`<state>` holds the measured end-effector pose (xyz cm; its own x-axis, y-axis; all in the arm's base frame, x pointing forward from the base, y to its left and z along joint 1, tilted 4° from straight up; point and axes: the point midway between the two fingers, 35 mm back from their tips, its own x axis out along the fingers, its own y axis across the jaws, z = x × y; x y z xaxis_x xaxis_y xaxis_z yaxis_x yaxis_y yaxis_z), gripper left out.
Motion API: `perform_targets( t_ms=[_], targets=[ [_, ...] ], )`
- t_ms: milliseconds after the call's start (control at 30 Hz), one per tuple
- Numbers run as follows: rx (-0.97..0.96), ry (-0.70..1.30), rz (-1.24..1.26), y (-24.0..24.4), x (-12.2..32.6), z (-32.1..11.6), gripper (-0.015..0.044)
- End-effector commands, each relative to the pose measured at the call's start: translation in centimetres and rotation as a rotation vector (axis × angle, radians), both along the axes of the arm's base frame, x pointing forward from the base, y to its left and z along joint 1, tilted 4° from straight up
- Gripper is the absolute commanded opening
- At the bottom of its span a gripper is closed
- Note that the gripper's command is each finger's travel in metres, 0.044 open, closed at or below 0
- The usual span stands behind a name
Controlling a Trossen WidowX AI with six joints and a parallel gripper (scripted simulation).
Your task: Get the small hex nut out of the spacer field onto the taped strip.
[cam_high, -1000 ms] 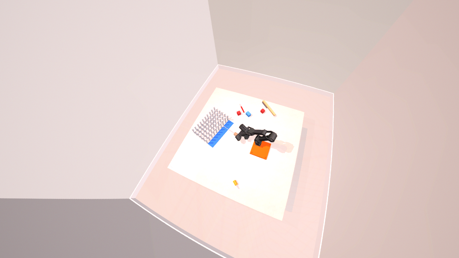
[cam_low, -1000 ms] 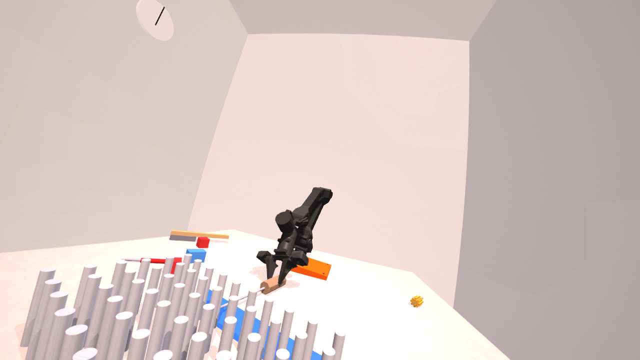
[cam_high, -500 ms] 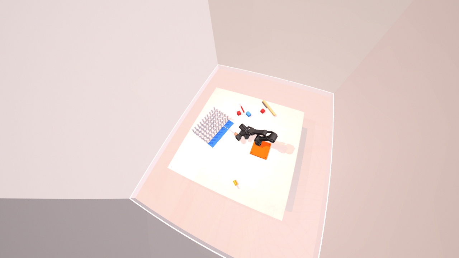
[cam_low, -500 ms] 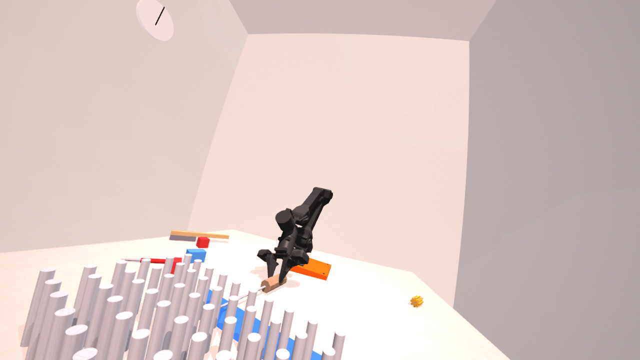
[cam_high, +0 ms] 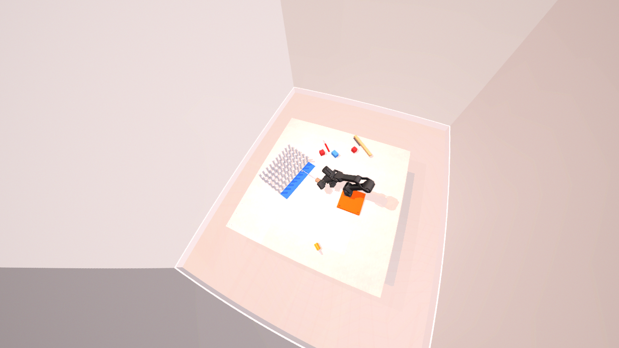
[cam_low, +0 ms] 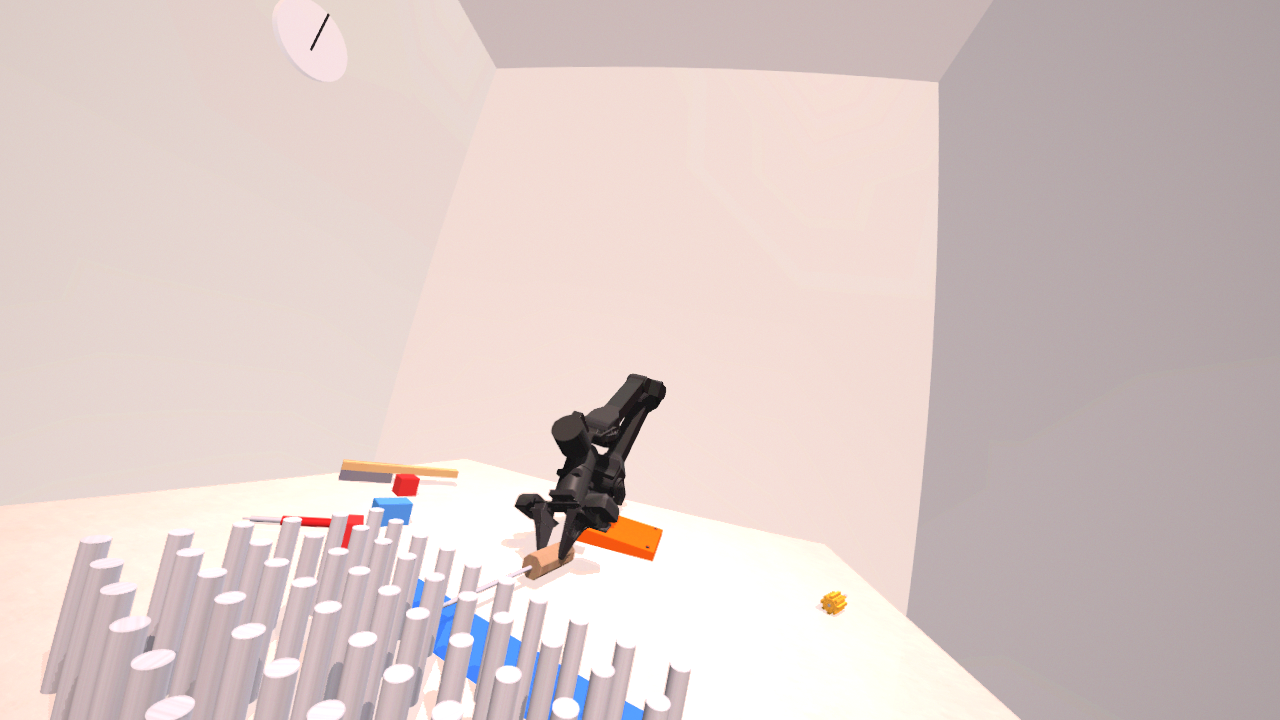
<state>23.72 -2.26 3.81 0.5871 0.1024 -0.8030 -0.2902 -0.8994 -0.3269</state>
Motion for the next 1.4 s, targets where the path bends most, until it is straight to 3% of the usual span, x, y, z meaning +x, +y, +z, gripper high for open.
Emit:
perform_targets(
  t_ms=[0,900,1367],
  targets=[
    [-0.008,-0.023,0.0,-0.1,0.4,0.9,0.0],
    [-0.009,-0.021,-0.003,0.9,-3.5,1.7,0.0],
    [-0.01,-0.021,-0.001,0.4,-2.6,7.1,0.0]
  ],
)
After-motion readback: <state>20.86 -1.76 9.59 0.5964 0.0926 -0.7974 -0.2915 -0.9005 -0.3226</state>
